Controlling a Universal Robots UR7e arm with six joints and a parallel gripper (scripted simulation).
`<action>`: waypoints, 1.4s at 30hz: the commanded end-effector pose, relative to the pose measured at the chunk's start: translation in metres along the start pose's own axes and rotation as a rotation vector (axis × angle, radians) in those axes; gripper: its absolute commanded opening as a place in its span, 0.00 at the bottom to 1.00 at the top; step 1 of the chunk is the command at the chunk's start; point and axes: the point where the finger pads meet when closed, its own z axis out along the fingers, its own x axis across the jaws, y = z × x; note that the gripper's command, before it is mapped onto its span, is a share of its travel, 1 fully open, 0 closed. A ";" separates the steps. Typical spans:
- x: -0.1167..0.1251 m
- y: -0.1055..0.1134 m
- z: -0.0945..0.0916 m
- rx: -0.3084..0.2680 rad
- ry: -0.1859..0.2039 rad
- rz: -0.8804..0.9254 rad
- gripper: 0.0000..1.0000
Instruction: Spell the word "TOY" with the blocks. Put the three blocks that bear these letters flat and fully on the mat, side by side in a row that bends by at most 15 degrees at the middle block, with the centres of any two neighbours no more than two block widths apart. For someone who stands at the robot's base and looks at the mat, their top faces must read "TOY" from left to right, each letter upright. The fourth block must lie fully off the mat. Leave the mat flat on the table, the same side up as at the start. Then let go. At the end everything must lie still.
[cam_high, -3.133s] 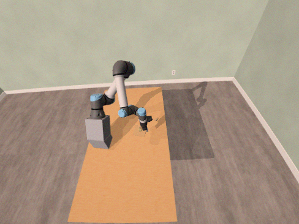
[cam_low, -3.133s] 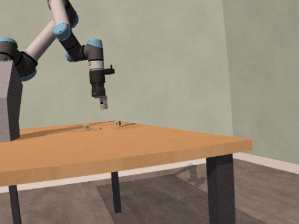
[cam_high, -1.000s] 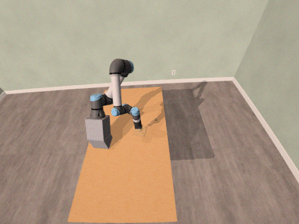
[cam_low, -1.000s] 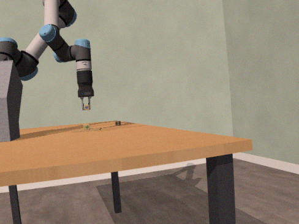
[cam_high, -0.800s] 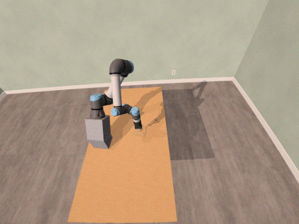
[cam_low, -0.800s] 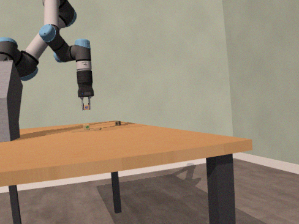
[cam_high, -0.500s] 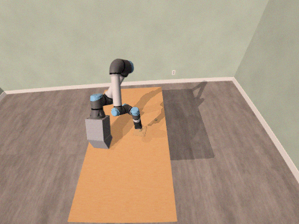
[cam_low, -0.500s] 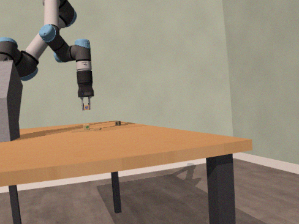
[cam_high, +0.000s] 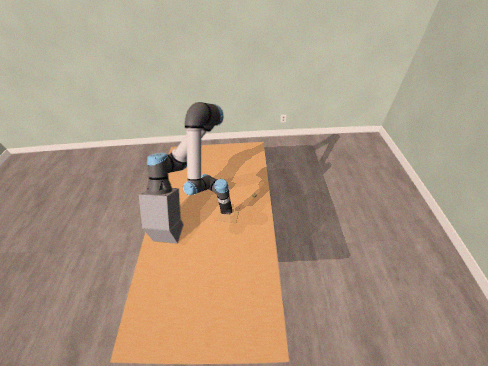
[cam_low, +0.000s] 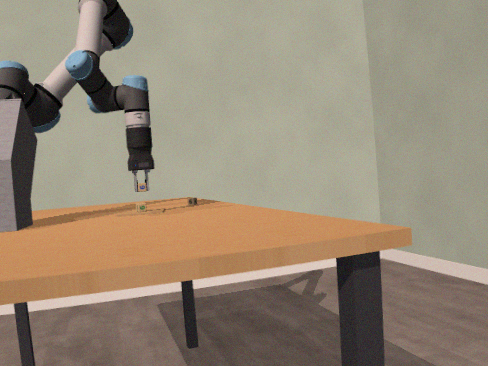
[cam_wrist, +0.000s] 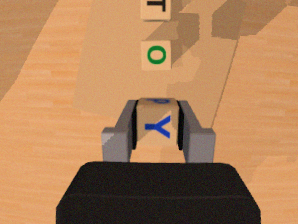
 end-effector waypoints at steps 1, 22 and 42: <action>0.000 0.000 0.013 0.000 0.001 0.000 0.49; -0.001 0.000 0.059 0.000 0.001 0.000 0.49; -0.001 0.000 0.059 0.000 0.001 0.000 0.49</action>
